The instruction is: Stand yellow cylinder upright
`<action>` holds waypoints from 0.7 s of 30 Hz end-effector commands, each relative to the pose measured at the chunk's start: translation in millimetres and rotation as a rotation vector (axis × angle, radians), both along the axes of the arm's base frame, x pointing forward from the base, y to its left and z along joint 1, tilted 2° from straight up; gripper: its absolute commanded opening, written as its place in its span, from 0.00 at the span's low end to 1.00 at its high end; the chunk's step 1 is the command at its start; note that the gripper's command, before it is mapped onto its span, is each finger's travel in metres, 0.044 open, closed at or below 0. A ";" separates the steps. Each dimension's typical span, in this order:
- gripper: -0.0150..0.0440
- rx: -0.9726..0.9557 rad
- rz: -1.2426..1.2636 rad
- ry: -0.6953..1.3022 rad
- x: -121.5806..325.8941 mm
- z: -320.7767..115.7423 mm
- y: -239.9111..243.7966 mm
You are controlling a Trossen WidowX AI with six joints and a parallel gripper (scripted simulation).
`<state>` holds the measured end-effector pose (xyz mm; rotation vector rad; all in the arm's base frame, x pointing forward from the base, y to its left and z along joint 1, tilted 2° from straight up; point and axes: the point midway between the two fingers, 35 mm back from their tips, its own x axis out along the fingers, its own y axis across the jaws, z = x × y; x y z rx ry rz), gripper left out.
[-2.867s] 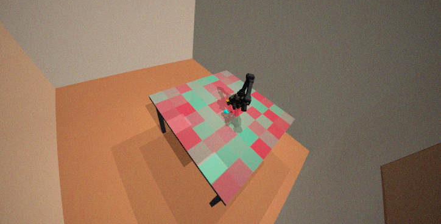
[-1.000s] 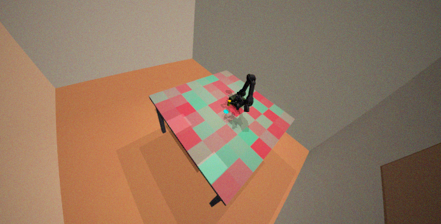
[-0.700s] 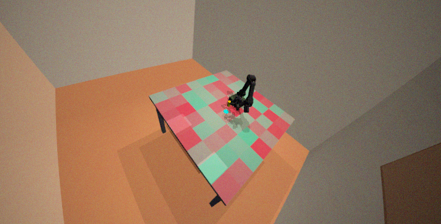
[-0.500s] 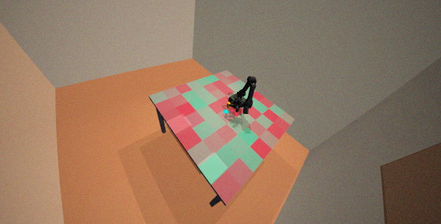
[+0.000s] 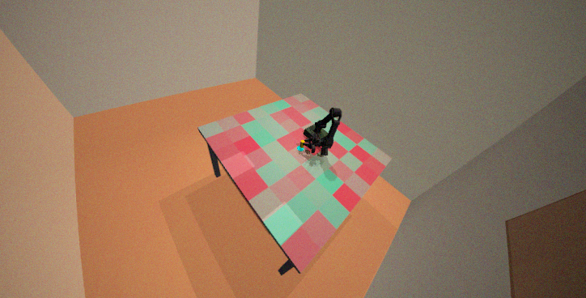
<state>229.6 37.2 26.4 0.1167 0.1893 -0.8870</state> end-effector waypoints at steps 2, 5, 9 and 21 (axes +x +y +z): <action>0.43 0.002 -0.001 -0.001 -1.8 -8.5 -1.7; 0.43 0.000 -0.001 0.001 0.1 -18.3 -3.0; 0.43 -0.002 0.000 0.001 1.8 -28.6 -4.8; 0.52 -0.002 0.000 0.001 1.8 -28.6 -4.8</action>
